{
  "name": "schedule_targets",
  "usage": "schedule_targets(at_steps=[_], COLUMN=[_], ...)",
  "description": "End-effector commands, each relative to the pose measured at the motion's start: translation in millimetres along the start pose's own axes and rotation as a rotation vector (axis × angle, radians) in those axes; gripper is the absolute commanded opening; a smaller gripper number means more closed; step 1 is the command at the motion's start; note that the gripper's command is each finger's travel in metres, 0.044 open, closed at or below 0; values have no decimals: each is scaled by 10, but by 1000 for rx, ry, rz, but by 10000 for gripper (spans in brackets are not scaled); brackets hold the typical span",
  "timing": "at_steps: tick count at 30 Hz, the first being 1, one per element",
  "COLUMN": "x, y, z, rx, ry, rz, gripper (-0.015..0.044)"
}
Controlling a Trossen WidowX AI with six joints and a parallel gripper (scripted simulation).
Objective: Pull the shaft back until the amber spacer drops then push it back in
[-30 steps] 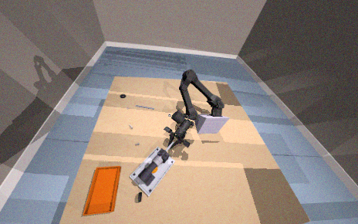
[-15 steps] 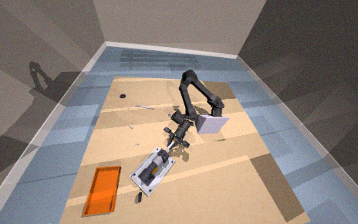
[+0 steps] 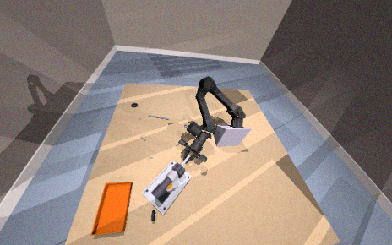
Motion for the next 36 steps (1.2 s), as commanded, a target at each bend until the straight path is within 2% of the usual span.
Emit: schedule_targets(at_steps=[1,36], x=[-22,-111], y=[0,-8], z=[20,73], rx=[-1,-2], ry=[3,4], rz=[0,0], gripper=[0,0])
Point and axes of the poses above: the point midway between the two fingers, 35 mm back from their tips, its own x axis back along the fingers, its own y axis across the jaws, z = x × y, the point moved 1 cm from there along x, back along the fingers, and after that the axes turned 10 degrees about -x, right-handed, at the moved point
